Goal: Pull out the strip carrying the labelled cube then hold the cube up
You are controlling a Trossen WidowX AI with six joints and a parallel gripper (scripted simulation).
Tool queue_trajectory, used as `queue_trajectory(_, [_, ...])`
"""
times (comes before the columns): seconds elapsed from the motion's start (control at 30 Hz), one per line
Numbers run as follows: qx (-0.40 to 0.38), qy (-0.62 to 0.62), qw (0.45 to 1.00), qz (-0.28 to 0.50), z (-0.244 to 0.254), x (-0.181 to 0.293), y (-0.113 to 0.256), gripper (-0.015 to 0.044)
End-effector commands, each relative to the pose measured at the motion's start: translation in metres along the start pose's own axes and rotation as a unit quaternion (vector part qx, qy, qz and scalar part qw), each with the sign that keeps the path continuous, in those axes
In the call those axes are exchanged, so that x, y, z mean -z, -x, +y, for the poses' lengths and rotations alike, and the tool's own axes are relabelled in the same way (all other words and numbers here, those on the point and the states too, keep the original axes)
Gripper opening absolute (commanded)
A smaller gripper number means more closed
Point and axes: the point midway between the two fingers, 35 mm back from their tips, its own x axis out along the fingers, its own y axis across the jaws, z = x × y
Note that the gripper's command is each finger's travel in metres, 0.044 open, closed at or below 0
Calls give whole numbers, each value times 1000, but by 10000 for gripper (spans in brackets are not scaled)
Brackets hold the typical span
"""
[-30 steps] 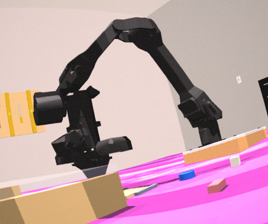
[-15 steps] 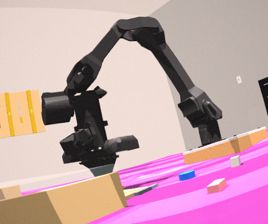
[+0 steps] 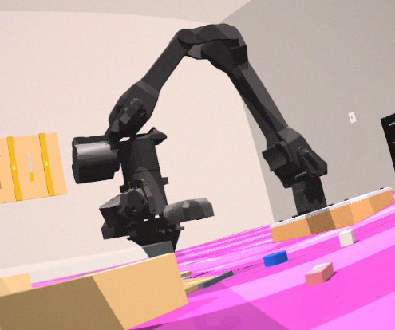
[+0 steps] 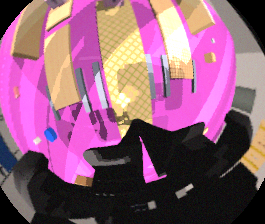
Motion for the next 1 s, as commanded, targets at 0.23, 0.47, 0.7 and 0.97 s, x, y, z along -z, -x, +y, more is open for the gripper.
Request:
queue_trajectory(0.23, [-2, 1, 1000, 13, 0, 24, -5, 0])
queue_trajectory(0.47, [-2, 1, 1000, 13, 0, 35, -5, 0])
queue_trajectory(0.7, [-2, 1, 1000, 14, 0, 46, -4, 0])
queue_trajectory(0.97, [-2, 1, 1000, 14, -1, 58, -4, 0])
